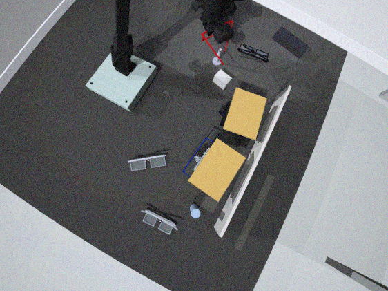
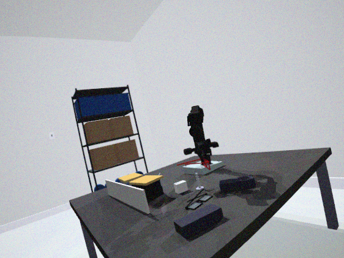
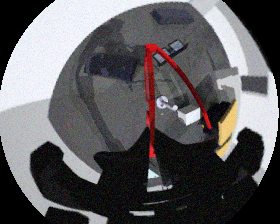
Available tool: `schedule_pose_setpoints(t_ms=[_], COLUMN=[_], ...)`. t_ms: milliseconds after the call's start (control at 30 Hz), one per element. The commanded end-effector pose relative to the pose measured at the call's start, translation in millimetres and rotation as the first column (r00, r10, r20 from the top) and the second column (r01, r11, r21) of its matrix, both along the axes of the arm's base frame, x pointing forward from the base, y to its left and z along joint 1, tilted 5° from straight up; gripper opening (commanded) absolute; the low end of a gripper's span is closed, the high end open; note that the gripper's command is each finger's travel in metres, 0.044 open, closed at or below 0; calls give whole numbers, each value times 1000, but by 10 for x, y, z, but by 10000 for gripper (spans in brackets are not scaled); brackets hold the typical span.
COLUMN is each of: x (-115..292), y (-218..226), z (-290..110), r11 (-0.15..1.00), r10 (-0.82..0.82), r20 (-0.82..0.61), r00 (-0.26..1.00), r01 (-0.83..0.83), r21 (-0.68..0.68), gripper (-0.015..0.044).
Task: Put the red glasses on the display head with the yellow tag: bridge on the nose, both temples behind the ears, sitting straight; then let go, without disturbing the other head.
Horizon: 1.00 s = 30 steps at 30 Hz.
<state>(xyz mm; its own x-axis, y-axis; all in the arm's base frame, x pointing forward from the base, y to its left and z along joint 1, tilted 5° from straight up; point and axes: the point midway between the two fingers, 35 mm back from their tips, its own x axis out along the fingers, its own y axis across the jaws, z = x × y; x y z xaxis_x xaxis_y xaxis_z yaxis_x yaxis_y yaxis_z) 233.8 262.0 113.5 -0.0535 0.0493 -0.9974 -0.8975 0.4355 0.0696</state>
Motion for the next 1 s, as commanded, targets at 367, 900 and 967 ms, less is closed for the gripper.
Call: schedule_pose_setpoints(t_ms=[367,900,967], x=[58,87,83], y=[123,202,209], z=[15,-183,-278], r11=[870,697,696], r10=[-492,-717,-718], r20=[-21,-25,-25], r00=[870,696,696], r01=[491,716,716], r21=[-28,-49,-49], gripper=[0,0,0])
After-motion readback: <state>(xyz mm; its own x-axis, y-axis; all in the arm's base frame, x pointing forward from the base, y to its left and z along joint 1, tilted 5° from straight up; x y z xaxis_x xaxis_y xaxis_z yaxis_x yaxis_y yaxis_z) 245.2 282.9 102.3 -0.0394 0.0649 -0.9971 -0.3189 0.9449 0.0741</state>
